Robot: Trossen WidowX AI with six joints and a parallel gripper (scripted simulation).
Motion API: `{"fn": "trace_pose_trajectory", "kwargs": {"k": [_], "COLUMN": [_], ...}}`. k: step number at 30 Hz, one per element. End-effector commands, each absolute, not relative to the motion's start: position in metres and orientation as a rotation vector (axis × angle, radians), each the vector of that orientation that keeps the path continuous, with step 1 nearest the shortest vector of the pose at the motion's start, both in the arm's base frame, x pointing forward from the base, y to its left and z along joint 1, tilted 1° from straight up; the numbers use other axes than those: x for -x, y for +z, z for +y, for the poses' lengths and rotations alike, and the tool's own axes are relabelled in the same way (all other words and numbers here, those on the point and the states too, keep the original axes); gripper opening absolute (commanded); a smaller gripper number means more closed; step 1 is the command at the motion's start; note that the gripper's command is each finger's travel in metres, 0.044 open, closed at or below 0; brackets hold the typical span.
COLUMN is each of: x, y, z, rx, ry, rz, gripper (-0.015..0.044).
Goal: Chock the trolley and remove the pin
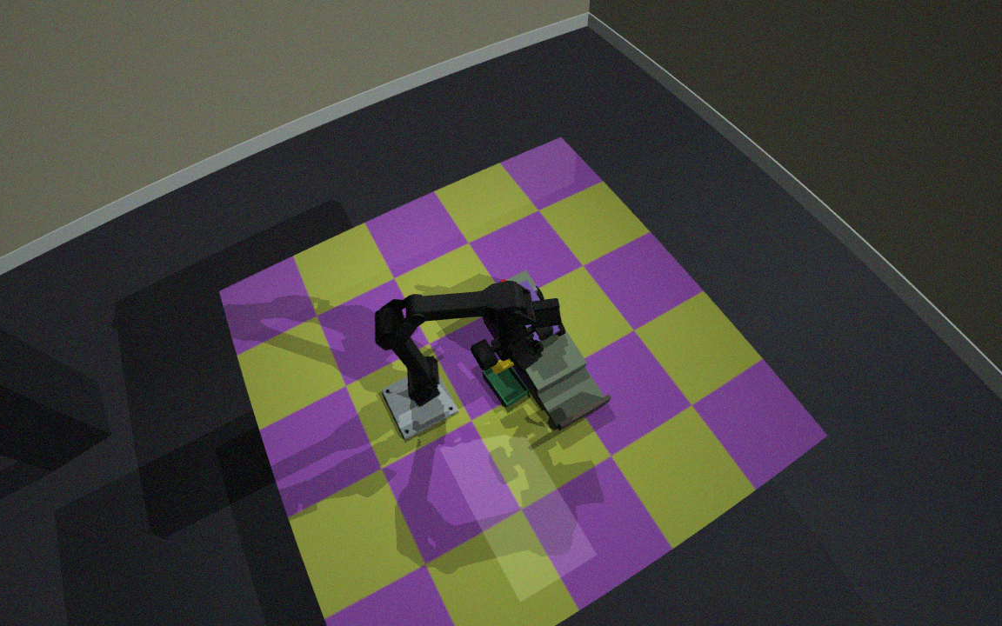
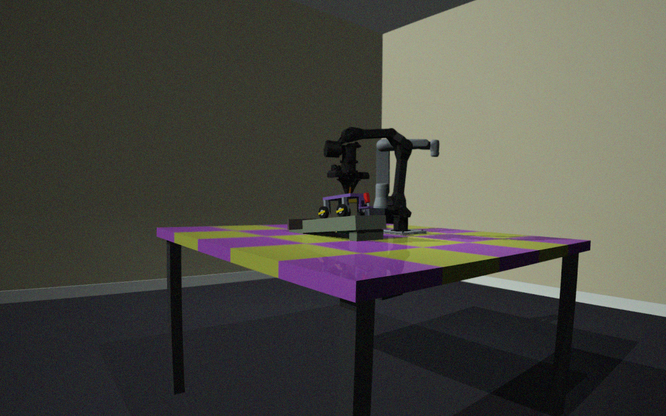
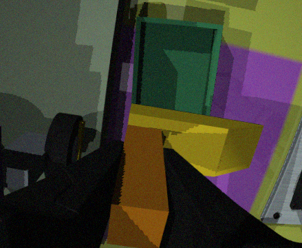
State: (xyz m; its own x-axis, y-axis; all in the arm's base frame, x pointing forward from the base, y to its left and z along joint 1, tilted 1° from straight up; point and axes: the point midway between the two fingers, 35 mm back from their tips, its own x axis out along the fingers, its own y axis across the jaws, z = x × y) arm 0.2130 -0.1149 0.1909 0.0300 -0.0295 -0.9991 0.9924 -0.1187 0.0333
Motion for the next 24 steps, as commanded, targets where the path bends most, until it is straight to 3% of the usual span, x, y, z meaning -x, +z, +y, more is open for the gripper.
{"fn": "trace_pose_trajectory", "kwargs": {"k": [1,13,24], "x": [-0.215,-0.221,-0.222], "y": [0.192,0.193,0.193], "z": [-0.130,-0.180,-0.182], "rx": [-1.291,-1.287,-1.541], "ry": [-1.276,-1.278,-1.504], "rz": [1.099,1.095,0.935], "gripper": [0.0000,0.0000,0.0000]}}
